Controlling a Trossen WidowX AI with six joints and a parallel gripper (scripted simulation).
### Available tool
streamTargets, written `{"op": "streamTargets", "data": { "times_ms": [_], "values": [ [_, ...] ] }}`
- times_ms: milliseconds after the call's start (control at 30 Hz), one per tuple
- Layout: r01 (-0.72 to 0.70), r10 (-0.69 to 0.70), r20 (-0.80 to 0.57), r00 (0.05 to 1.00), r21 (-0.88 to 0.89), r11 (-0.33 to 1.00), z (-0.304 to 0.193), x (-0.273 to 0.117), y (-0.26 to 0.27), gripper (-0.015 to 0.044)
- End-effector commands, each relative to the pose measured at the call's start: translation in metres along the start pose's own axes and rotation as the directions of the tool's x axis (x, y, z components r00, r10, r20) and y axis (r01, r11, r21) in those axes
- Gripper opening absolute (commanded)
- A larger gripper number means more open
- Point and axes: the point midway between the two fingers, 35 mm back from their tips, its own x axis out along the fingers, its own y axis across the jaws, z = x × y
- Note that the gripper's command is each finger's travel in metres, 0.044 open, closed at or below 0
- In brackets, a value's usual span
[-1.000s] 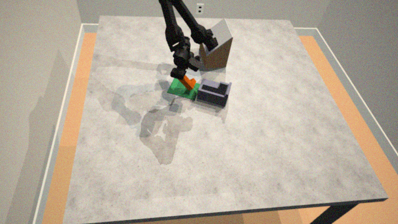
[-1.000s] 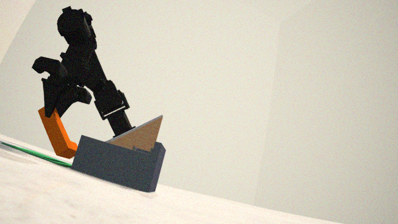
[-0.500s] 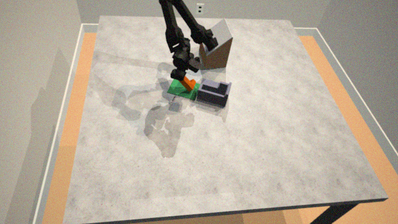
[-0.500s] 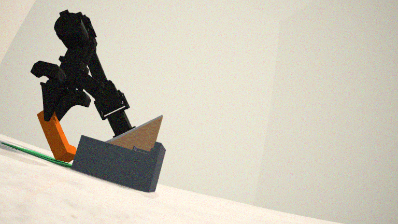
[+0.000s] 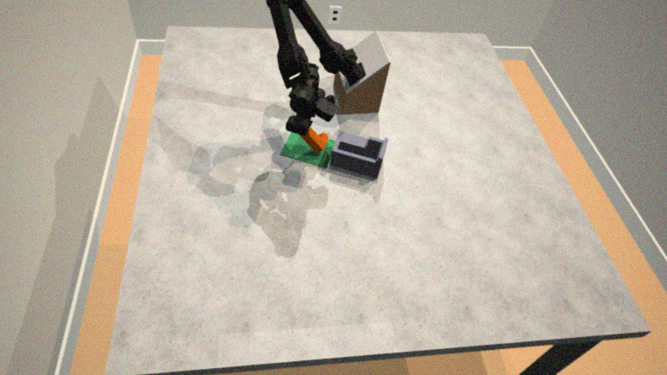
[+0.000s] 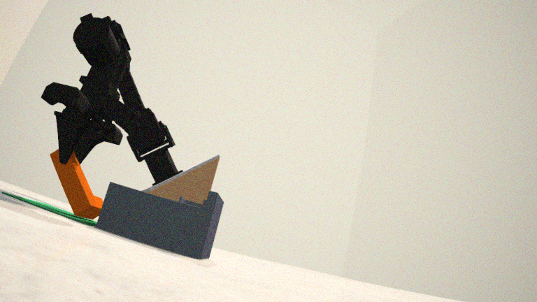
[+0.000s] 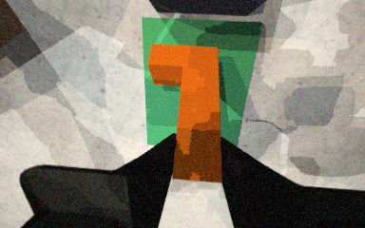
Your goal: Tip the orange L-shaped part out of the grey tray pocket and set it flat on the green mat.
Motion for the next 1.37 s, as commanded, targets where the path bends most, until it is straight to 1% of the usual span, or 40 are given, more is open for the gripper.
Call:
{"op": "streamTargets", "data": {
  "times_ms": [0,200,333,467,533,733,767,1333],
  "values": [
    [0.000,0.000,0.000,1.000,0.000,1.000,0.000,0.000,0.000,0.0131],
    [-0.001,0.001,0.004,1.000,0.000,1.000,0.001,-0.006,-0.001,0.0289],
    [-0.008,0.008,0.016,1.000,-0.001,1.000,0.005,-0.036,-0.003,0.0394],
    [-0.007,0.007,0.012,1.000,-0.006,1.000,0.003,-0.081,-0.001,0.0400],
    [-0.005,0.005,0.009,1.000,-0.006,1.000,0.001,-0.089,0.000,0.0400],
    [-0.005,0.005,0.009,1.000,-0.006,1.000,0.001,-0.089,0.000,0.0400],
    [-0.006,0.006,0.018,1.000,-0.010,1.000,0.004,-0.083,0.000,0.0400],
    [-0.006,0.006,0.018,1.000,-0.010,1.000,0.004,-0.083,0.000,0.0400]
  ]
}}
